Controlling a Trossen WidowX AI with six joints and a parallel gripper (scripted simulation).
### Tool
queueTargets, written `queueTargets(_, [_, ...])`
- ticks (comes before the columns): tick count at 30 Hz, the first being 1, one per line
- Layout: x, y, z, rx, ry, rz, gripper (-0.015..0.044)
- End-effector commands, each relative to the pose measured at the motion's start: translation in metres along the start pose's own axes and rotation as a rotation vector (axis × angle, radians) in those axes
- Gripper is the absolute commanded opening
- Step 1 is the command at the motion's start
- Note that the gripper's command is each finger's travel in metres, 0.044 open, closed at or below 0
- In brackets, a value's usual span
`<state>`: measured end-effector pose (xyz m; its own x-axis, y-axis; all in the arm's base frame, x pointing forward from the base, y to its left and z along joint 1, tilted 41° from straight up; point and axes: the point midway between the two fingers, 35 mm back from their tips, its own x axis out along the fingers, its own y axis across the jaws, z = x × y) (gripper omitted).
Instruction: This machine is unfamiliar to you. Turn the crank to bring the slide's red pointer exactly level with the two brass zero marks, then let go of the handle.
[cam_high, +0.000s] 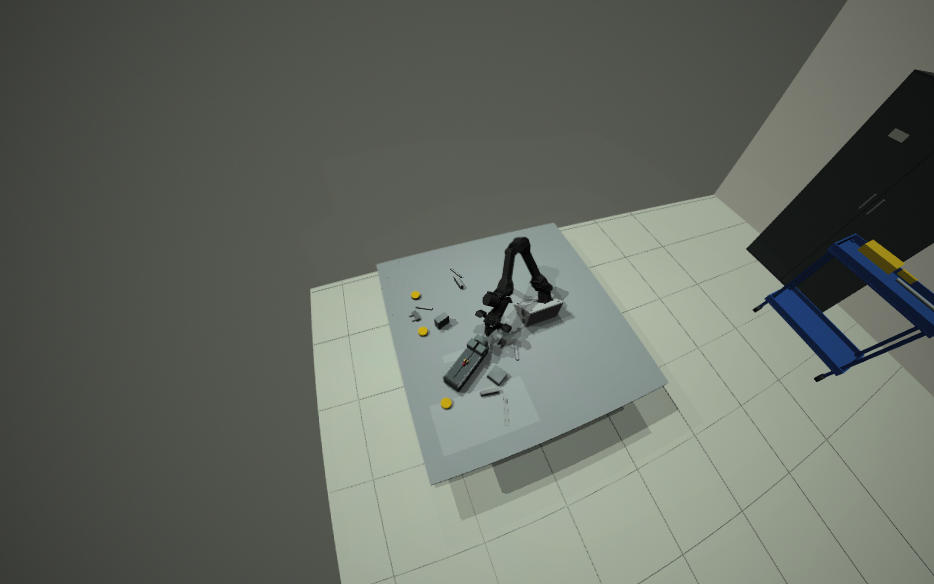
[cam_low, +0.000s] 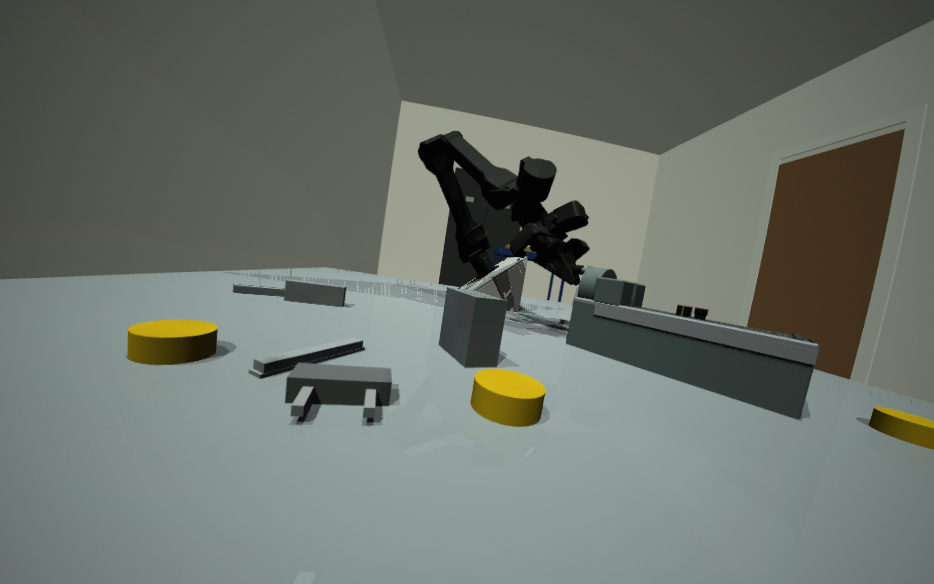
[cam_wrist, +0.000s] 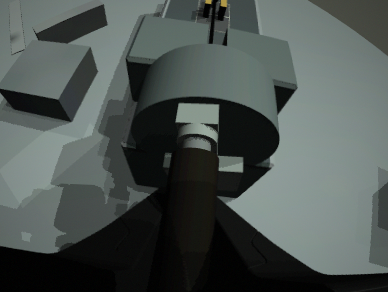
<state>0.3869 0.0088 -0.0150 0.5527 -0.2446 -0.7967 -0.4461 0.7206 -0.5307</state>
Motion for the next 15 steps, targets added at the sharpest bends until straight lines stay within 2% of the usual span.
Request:
queueTargets(1, [-0.0016,-0.0091,0.0012,0.01,-0.002,-0.022,0.0])
queueTargets(15, [-0.001,-0.0127,0.0006,0.01,-0.002,-0.023,0.0])
